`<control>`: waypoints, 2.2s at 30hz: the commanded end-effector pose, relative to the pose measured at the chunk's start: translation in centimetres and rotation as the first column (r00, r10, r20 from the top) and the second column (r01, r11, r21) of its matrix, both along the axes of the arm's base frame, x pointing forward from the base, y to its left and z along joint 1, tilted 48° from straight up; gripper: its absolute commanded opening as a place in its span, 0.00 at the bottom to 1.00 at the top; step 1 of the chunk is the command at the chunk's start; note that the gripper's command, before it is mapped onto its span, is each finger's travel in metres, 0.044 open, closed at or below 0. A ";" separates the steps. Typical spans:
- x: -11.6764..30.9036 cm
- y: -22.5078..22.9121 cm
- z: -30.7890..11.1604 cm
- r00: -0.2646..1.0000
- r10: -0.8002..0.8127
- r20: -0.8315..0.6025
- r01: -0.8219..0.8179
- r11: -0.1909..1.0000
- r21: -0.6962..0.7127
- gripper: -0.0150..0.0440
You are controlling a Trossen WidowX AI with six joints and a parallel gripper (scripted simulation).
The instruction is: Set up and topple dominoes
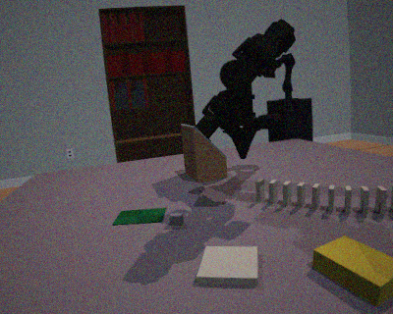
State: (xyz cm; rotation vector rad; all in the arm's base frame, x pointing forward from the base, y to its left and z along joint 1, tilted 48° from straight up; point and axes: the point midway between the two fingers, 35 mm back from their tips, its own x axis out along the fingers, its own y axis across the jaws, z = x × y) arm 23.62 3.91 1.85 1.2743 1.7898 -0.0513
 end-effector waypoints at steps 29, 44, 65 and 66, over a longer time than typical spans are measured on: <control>0.3 1.8 -1.8 1.000 -0.006 0.002 0.006 1.000 -0.001 0.25; 0.4 6.4 -5.0 1.000 -0.005 0.002 0.005 1.000 0.008 0.25; 2.5 7.1 -3.7 1.000 -0.002 0.006 0.002 1.000 -0.003 0.25; 2.7 6.8 -3.4 1.000 -0.001 0.007 0.001 1.000 -0.009 0.25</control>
